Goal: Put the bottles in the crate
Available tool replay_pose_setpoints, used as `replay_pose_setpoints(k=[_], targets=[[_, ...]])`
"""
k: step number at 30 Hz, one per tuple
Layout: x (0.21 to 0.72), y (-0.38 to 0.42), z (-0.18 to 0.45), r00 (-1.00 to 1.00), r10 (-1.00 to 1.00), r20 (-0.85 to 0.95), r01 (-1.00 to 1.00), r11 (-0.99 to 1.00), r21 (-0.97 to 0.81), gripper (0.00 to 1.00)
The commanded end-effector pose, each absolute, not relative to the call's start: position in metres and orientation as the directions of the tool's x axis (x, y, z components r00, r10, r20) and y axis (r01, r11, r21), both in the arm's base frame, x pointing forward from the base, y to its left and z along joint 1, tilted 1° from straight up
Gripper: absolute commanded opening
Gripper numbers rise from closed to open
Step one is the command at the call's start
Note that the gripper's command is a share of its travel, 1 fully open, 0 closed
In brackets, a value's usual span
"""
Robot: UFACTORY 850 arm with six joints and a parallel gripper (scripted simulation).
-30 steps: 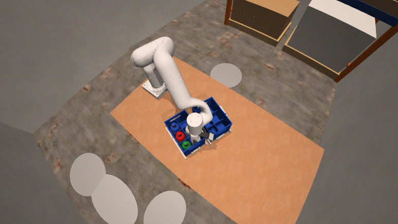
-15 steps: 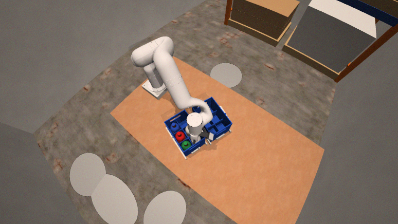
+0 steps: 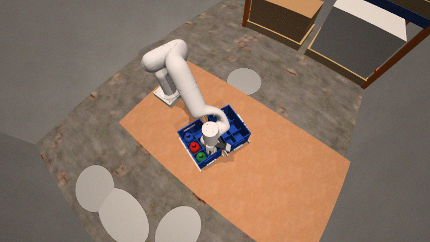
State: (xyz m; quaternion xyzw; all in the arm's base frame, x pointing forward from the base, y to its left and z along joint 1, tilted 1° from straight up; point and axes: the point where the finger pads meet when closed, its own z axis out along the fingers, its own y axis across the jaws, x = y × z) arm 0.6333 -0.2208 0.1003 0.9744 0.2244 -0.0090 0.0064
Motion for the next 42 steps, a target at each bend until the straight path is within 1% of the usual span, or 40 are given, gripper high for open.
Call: replay_pose_setpoints(k=[1, 23, 42], targets=[[0.634, -0.221, 0.102, 0.899, 0.437, -0.018, 0.437, -0.899, 0.01, 0.0], [0.634, -0.221, 0.102, 0.899, 0.437, -0.018, 0.437, -0.899, 0.01, 0.0], [0.635, -0.221, 0.13, 0.899, 0.437, -0.018, 0.437, -0.899, 0.01, 0.0]])
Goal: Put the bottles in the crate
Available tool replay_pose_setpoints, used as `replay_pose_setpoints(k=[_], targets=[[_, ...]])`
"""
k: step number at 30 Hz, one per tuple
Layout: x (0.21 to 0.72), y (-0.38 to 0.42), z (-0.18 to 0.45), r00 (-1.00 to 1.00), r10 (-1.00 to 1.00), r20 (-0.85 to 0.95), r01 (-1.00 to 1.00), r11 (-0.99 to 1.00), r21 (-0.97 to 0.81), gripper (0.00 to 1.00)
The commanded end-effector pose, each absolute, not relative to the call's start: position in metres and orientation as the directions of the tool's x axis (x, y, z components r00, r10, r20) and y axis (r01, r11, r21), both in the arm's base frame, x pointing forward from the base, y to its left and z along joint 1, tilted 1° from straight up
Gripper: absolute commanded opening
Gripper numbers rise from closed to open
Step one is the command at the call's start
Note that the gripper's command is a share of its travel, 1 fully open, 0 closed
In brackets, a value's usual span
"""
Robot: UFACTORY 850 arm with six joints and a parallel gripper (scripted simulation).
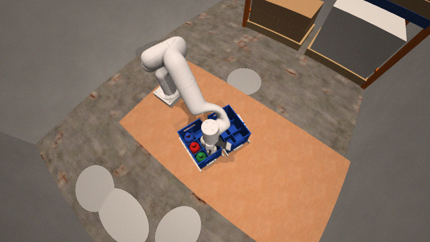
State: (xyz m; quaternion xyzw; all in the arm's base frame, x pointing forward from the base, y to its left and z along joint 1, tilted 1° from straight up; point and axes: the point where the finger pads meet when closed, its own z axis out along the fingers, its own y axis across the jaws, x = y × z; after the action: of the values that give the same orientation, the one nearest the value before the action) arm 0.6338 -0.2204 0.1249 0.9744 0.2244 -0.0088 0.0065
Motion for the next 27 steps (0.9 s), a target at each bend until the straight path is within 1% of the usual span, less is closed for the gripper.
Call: replay_pose_setpoints(k=[1, 27], targets=[[0.635, -0.221, 0.132, 0.899, 0.437, -0.018, 0.437, -0.899, 0.01, 0.0], [0.635, -0.22, 0.172, 0.899, 0.437, -0.018, 0.437, -0.899, 0.01, 0.0]])
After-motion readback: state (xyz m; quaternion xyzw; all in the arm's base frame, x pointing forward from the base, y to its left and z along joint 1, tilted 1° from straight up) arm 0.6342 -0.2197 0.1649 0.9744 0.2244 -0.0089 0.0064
